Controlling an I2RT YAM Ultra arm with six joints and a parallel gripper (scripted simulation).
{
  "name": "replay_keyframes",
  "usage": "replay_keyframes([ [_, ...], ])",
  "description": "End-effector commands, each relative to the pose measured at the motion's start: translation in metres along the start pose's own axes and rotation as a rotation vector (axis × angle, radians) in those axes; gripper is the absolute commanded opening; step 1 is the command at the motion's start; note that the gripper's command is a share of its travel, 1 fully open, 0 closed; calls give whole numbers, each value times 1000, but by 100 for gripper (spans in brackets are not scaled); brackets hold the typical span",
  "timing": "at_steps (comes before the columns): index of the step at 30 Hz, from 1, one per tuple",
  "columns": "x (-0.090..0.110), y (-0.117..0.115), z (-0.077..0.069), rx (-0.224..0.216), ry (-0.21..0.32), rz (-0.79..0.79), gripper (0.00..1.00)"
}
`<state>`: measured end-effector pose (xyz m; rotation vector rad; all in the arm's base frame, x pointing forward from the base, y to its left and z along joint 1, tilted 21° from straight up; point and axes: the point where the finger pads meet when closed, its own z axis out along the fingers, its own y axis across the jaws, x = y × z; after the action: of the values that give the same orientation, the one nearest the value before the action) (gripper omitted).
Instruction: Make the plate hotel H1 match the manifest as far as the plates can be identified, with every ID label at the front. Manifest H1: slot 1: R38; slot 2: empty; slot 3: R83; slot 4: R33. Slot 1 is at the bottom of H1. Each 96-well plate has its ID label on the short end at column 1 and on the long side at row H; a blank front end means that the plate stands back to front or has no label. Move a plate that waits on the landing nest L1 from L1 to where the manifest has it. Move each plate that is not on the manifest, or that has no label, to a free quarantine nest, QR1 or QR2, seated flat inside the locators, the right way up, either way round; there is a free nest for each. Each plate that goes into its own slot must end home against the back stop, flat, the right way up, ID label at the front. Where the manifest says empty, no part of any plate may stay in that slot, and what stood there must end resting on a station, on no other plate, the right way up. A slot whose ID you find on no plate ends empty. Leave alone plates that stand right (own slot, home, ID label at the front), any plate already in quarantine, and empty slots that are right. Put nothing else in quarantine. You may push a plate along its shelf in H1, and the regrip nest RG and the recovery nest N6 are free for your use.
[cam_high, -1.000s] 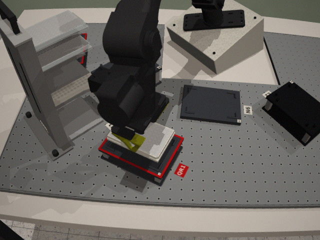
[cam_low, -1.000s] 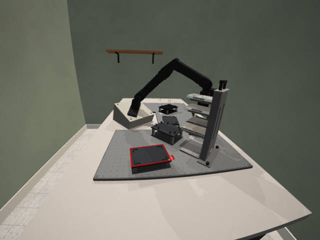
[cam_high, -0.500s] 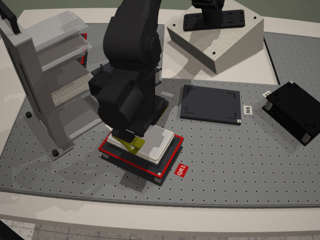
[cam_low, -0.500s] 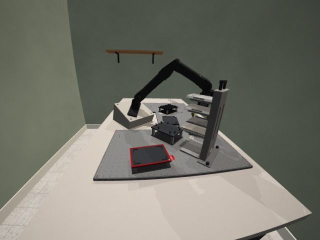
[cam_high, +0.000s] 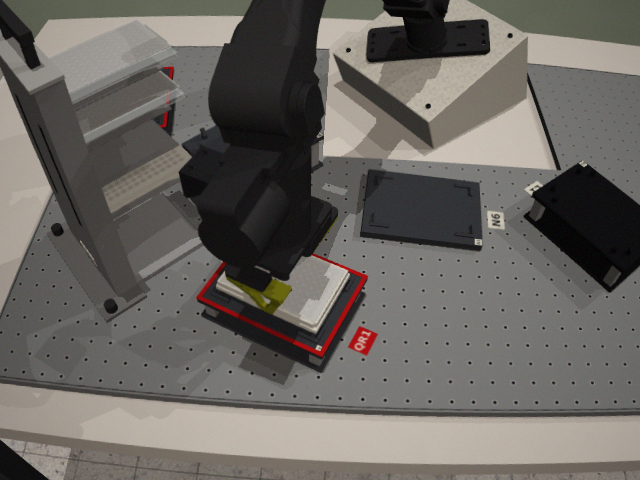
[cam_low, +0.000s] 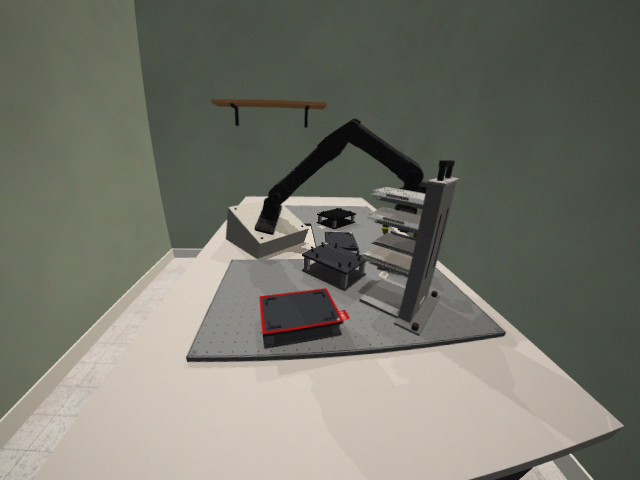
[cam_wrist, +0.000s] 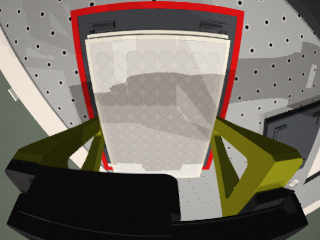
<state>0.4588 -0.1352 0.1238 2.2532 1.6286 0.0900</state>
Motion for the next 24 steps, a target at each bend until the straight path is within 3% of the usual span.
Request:
replay_keyframes([
  [1, -1, 3, 2, -11, -1, -4, 85],
  [2, -1, 4, -5, -25, 2, -5, 85],
  [7, -1, -2, 9, 4, -1, -6, 85],
  [12, -1, 2, 7, -13, 0, -5, 85],
  [15, 0, -3, 16, 7, -1, -10, 85],
  [18, 0, -1, 16, 3, 0, -9, 85],
  [19, 0, 4, 4, -18, 1, -1, 85],
  [20, 0, 4, 4, -18, 1, -1, 85],
  [21, 0, 4, 4, -18, 1, -1, 100],
  [24, 0, 4, 4, -18, 1, -1, 100],
])
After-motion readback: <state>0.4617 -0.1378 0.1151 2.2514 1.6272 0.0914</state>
